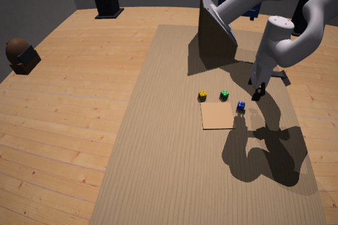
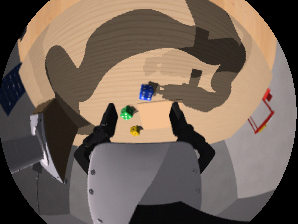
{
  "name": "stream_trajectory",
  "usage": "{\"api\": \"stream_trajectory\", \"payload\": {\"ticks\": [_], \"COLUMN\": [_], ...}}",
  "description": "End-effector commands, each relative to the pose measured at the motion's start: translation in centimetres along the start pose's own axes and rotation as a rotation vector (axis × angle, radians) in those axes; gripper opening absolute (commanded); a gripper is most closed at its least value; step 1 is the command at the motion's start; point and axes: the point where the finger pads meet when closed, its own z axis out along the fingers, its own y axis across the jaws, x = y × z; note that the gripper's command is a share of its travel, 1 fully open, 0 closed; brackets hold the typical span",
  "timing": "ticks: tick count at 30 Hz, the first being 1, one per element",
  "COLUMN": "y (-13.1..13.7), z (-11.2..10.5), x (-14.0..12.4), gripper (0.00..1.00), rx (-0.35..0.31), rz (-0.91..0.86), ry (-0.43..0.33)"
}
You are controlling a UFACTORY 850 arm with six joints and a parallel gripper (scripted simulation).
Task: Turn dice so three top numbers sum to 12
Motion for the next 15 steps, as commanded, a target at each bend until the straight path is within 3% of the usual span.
{"api": "stream_trajectory", "payload": {"ticks": [1, 6, 15], "y": [0.0, 0.0, 0.0], "z": [-1.7, -4.1, -4.4], "x": [0.1, 0.1, 0.1], "gripper": [1.00, 1.00, 1.00], "rx": [0.002, 0.002, 0.002], "rz": [0.000, 0.000, 0.000], "ry": [0.001, 0.001, 0.001]}}
